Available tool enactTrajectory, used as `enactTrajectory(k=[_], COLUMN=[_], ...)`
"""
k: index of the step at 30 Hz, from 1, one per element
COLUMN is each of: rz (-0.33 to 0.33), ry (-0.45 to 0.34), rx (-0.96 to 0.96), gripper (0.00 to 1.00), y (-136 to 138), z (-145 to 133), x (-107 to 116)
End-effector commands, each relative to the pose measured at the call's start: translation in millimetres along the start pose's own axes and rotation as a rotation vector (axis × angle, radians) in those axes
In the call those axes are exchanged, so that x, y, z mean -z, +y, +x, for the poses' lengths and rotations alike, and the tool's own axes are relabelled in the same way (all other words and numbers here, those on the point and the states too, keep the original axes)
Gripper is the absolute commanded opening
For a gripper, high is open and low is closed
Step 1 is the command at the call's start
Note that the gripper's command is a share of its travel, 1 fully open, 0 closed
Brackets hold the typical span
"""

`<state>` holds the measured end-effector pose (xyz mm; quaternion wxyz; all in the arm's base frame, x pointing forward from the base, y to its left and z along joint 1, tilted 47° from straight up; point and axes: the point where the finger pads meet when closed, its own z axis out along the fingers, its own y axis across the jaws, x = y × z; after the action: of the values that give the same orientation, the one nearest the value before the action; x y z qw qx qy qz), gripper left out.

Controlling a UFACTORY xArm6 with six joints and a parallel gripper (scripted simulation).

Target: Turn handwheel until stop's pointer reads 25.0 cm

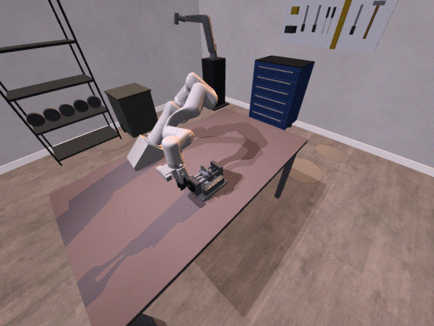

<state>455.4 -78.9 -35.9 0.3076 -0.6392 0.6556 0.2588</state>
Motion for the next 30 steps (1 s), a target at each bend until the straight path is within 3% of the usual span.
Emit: enactTrajectory(k=[1, 30], rz=[0.004, 0.004], ry=[0.002, 0.002], rx=[0.001, 0.001], gripper=[0.06, 0.06], y=[-0.1, 4.9], z=[0.2, 0.2], x=[1.1, -2.4])
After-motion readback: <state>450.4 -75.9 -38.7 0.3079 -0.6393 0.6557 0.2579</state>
